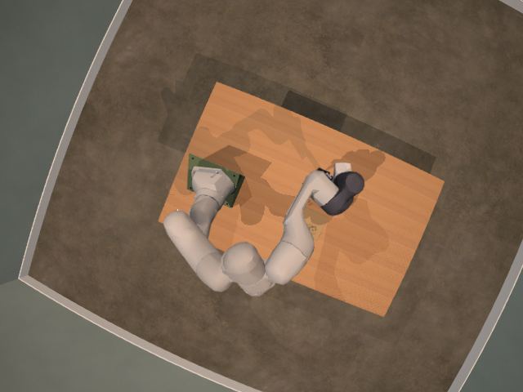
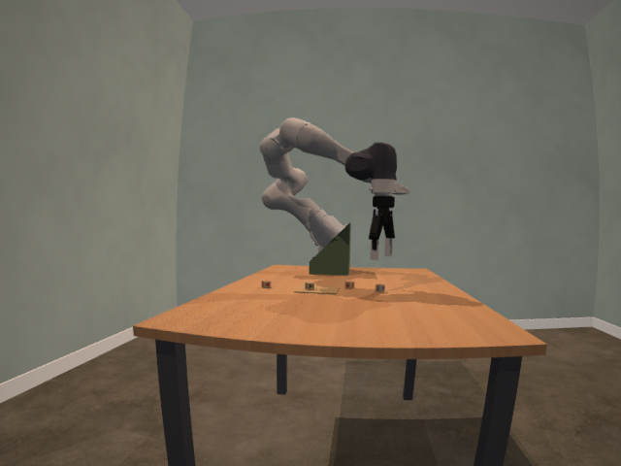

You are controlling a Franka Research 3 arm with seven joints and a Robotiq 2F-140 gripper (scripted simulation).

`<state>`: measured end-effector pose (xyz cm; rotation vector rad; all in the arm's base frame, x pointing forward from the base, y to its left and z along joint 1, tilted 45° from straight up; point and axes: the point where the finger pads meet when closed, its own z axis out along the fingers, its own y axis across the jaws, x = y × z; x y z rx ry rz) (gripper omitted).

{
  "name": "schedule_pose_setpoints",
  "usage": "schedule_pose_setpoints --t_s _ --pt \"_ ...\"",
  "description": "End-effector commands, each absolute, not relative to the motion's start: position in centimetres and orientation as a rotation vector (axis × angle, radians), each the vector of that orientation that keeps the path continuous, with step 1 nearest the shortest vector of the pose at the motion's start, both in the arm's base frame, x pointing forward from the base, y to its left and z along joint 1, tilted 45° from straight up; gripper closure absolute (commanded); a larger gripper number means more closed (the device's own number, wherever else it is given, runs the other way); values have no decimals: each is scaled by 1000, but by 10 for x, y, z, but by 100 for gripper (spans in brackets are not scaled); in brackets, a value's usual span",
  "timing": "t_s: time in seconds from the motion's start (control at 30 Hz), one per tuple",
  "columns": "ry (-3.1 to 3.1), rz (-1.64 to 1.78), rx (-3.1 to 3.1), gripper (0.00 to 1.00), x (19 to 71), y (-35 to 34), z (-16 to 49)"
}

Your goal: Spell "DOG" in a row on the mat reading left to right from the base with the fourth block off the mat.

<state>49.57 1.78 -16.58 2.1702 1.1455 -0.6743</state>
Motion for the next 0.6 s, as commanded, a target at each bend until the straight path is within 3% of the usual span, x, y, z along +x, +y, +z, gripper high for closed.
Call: schedule_pose_setpoints --t_s 0.0,0.57 --pt "1270 -725 2110 0 496 15 -165" --pt "1540 -822 1978 0 496 14 -166"
